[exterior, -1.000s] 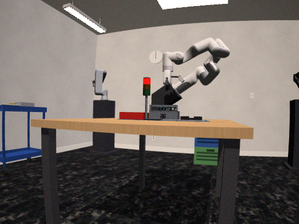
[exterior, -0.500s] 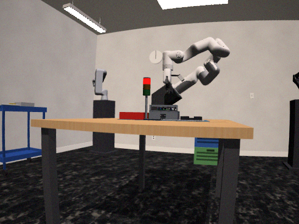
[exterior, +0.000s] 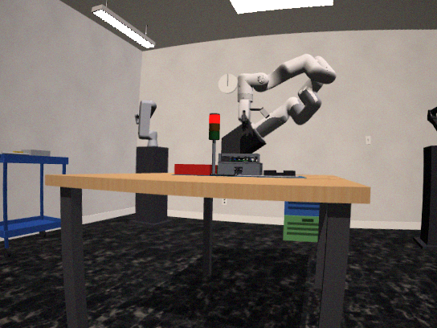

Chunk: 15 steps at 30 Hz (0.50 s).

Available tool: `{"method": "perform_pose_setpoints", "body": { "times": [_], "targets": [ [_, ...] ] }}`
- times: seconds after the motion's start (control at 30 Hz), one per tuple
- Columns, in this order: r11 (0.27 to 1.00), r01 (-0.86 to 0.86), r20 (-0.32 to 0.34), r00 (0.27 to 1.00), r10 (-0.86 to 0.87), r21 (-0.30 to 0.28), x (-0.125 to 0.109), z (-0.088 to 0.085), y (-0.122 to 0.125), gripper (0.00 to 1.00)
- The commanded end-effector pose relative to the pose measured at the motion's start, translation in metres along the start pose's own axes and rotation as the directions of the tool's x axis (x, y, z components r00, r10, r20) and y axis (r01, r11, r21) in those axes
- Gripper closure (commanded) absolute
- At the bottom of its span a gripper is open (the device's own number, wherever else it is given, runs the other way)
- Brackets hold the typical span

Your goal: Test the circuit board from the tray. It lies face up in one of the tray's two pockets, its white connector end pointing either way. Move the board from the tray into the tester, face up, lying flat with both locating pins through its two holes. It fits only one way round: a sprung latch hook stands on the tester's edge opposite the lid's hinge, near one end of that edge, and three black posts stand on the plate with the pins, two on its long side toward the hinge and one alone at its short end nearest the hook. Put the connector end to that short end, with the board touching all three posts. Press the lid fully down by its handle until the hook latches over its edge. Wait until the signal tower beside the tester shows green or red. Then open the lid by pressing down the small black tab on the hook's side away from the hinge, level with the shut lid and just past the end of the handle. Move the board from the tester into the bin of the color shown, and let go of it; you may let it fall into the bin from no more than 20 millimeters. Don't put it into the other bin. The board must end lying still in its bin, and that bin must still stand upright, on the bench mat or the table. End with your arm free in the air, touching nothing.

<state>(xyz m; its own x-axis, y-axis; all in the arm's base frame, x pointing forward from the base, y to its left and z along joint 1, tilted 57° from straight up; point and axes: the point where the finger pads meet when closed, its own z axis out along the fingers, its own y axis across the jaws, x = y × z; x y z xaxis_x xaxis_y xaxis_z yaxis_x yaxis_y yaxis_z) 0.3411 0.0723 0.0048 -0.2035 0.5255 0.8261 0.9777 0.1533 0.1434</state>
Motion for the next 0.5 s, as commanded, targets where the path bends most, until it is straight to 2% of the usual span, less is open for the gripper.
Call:
{"method": "perform_pose_setpoints", "body": {
  "times": [0.0,0.47],
  "targets": [
    [1.0,-0.007,0.002,1.0,0.007,-0.002,-0.0004,-0.001,0.0009,1.0],
    [0.981,-0.191,0.001,0.981,0.192,-0.002,-0.0004,-0.001,0.0009,1.0]
  ]
}}
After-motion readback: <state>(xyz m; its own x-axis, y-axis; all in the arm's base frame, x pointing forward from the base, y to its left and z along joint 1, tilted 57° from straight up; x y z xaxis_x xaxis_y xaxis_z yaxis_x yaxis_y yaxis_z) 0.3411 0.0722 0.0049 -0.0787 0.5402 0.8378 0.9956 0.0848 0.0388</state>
